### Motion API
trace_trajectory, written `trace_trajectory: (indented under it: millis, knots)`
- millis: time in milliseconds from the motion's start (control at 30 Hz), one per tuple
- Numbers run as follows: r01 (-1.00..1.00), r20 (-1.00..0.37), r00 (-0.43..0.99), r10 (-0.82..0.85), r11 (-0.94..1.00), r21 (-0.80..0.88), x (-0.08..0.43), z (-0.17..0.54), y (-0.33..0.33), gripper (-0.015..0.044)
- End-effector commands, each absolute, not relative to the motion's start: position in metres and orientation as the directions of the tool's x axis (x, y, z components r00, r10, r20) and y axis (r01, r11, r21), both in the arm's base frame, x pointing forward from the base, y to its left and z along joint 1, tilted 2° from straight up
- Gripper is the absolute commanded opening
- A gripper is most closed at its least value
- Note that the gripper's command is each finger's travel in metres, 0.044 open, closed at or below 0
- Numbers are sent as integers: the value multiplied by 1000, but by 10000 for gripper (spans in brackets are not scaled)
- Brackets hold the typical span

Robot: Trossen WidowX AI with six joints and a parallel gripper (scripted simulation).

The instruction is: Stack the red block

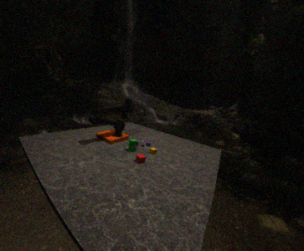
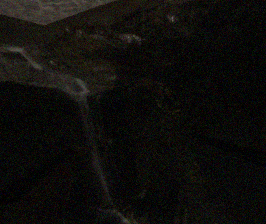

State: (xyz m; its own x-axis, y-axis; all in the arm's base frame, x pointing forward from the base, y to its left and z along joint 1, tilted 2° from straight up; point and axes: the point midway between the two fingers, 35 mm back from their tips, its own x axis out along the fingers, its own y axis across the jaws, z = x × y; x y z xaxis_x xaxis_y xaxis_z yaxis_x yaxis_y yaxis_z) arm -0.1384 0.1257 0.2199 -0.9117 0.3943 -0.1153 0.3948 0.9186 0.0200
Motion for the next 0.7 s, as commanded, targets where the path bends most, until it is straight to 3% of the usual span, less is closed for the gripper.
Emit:
trace_trajectory:
  millis: [0, 367, 667]
  knots:
    - [400, -117, -909, 400, 916, 24, -138, 220, 127, 426]
    - [630, -246, -681, 690, 723, 282, -81, 243, 192, 440]
    - [673, -379, -413, 828, 558, 486, -9, 253, 234, 440]
